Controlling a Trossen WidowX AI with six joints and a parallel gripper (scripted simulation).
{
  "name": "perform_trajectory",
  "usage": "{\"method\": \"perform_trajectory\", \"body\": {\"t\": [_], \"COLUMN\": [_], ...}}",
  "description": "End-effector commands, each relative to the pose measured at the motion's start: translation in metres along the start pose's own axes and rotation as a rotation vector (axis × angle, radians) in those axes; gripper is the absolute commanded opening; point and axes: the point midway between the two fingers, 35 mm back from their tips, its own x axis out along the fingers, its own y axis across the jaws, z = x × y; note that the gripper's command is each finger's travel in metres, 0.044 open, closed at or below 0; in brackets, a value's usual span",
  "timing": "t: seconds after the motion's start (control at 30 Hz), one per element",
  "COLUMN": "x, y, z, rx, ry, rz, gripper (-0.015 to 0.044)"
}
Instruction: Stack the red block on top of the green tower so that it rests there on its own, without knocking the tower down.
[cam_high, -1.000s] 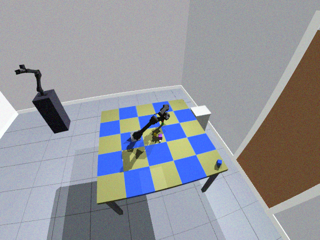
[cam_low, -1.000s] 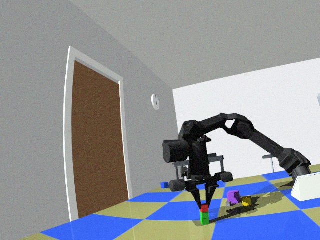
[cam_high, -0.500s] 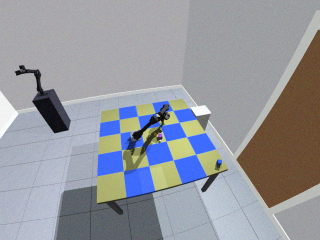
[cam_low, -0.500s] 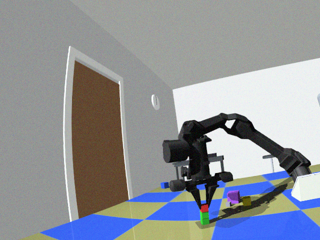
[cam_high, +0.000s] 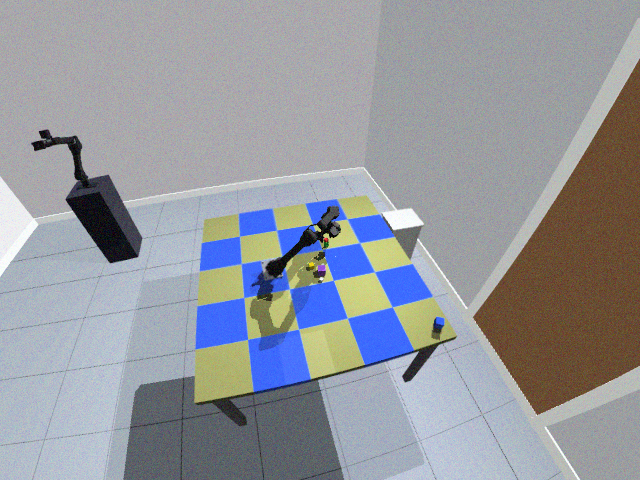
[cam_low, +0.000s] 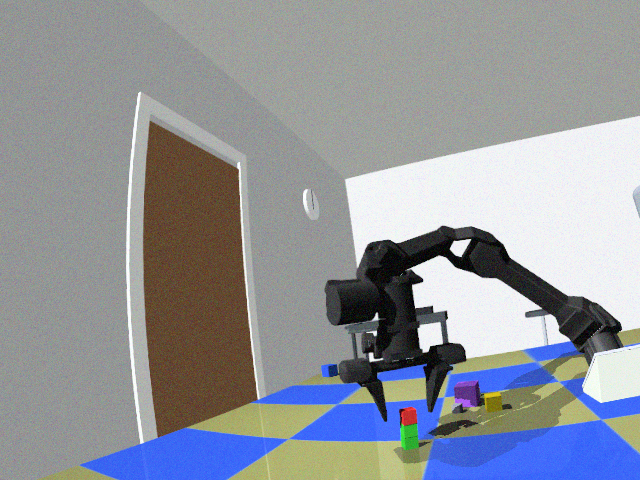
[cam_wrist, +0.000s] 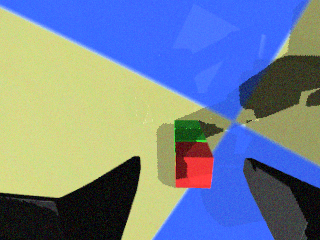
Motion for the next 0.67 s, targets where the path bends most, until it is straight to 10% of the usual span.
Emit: {"method": "perform_trajectory", "body": {"t": [0.0, 0.63], "x": [0.0003, 0.0003], "y": [0.0, 0.0], "z": [-0.0002, -0.0002], "rx": [0.0, 0.0], "ry": [0.0, 0.0], "rz": [0.0, 0.0], "gripper": [0.042, 0.044]}}
